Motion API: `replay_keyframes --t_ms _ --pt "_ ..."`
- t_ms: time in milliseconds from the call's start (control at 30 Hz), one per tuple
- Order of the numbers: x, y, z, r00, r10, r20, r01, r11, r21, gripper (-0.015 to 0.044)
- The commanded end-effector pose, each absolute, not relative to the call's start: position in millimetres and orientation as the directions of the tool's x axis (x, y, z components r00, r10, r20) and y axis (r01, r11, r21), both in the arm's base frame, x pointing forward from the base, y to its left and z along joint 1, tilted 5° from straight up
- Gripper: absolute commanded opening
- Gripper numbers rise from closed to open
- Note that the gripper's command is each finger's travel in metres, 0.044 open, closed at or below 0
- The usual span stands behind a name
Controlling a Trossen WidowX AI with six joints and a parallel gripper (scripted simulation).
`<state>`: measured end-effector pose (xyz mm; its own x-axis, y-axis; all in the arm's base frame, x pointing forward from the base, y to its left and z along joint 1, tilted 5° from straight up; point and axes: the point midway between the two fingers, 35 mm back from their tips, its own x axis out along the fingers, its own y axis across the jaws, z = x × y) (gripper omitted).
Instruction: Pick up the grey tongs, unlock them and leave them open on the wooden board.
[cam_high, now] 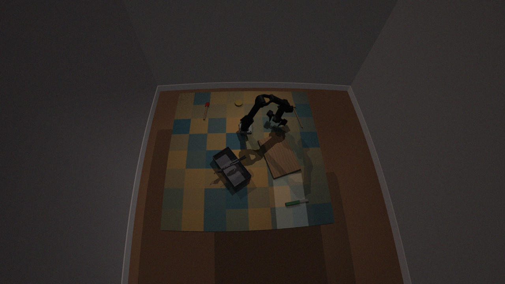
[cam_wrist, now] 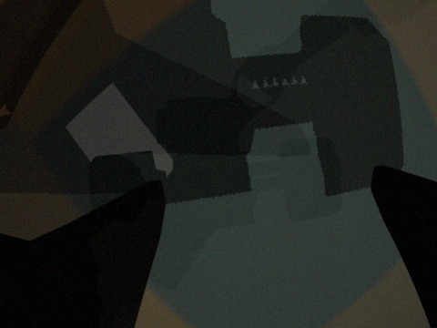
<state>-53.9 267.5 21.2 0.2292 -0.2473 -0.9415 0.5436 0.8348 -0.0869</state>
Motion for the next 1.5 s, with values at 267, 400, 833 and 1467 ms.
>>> replay_keyframes --t_ms 267,400,833,1467 --pt "-25.1 290.7 41.3 0.136 -0.172 -0.976 0.578 0.814 -0.063 0.0440" --pt "-10.2 295.1 55.0 0.092 -0.134 -0.987 0.544 0.837 -0.063 0.0440" --pt "122.7 288.3 85.9 0.044 -0.047 -0.998 0.572 0.820 -0.014 0.0440" --pt "311.7 147.3 134.8 0.140 0.047 -0.989 0.683 0.718 0.131 0.0440"
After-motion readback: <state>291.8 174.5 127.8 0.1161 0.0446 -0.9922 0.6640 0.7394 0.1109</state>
